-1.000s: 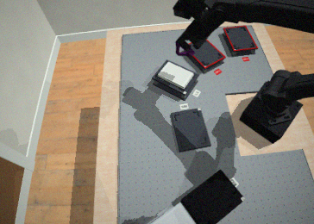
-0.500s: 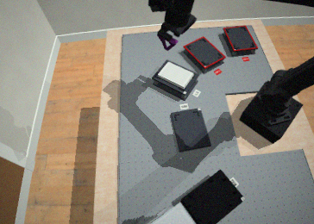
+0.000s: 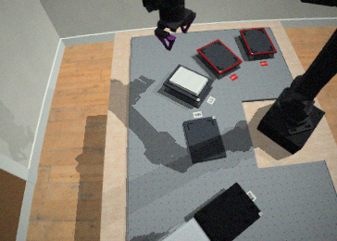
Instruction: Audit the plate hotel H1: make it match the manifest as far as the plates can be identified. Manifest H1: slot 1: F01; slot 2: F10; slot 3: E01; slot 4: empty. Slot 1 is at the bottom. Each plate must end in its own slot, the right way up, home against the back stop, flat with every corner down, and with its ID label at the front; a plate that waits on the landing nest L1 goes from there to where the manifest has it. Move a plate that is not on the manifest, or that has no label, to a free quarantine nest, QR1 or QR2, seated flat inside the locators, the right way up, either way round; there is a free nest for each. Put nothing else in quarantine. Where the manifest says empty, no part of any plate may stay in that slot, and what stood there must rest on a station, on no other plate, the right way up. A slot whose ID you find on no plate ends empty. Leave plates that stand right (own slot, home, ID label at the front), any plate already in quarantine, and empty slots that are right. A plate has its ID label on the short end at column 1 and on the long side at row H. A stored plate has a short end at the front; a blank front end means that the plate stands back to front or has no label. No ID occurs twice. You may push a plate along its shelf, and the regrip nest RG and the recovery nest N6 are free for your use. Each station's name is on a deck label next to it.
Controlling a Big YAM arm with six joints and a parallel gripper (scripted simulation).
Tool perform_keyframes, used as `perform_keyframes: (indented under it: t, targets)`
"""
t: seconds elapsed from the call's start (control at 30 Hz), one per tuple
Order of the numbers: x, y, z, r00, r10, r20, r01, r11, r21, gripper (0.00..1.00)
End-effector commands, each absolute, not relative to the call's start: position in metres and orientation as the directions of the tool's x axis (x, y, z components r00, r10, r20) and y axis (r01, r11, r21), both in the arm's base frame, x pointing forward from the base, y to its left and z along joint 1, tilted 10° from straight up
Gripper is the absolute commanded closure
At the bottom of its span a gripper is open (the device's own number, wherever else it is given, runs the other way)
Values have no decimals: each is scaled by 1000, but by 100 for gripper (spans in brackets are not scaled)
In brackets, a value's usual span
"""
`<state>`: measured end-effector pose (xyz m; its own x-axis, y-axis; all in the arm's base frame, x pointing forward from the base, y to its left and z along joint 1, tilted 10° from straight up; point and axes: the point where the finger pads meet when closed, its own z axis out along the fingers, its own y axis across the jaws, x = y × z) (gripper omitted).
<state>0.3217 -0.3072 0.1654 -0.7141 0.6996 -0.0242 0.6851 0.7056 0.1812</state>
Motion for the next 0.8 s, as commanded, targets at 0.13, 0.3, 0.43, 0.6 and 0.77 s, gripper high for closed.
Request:
perform_keyframes:
  t: [0.13,0.3,0.43,0.6,0.77]
  targets:
    - [349,-326,192,-727,683,-79,664,727,175,0]
    - [361,-337,192,-721,688,-77,670,722,175,0]
    - [371,-346,193,-718,692,-77,673,718,176,0]
    - [380,-355,193,-718,692,-77,673,718,176,0]
    - [390,-364,194,-718,692,-77,673,718,176,0]
